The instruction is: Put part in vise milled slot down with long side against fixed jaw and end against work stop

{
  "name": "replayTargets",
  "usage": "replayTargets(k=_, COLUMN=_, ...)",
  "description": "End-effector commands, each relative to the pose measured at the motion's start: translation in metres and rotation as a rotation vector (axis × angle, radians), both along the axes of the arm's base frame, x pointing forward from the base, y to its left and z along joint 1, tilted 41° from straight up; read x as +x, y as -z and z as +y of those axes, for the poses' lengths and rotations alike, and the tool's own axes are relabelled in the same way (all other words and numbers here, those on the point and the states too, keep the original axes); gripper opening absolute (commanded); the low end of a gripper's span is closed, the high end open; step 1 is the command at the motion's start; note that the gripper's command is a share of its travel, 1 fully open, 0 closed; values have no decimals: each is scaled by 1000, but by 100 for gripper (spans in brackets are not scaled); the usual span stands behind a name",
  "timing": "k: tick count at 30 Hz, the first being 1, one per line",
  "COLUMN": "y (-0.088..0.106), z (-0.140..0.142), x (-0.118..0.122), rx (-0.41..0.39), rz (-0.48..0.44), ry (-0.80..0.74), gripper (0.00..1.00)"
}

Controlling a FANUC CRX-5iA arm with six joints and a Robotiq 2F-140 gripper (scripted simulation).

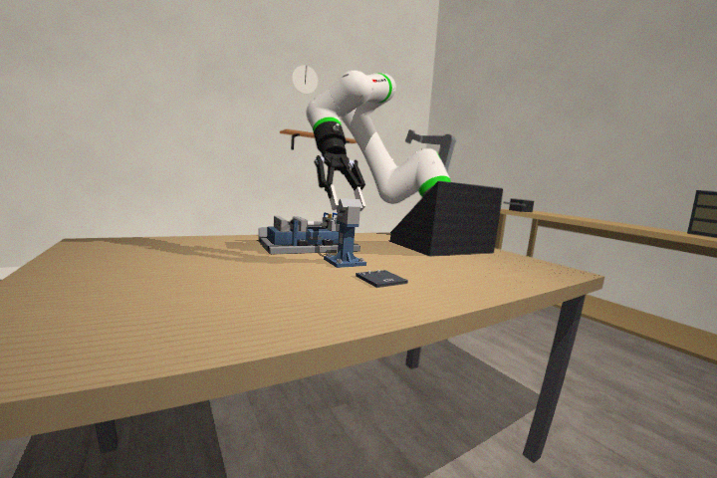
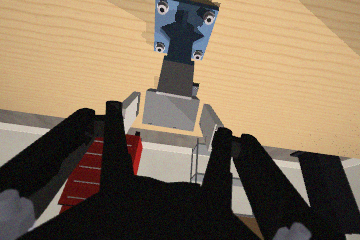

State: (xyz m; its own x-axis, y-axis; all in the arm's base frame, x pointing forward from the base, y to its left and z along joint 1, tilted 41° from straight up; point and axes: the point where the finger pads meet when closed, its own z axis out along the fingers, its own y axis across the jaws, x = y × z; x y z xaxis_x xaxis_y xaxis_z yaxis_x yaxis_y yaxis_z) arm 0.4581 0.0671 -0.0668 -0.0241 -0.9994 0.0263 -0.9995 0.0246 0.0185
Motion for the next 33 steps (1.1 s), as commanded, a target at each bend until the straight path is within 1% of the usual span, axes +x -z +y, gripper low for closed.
replayTargets(k=1, y=0, z=0, x=0, rx=11, rz=0, ry=0, gripper=51)
replayTargets(k=14, y=0, z=-1, x=0, rx=58, rz=-1, ry=1, gripper=51)
replayTargets(k=33, y=0, z=-2, x=0, rx=87, rz=-2, ry=1, gripper=51)
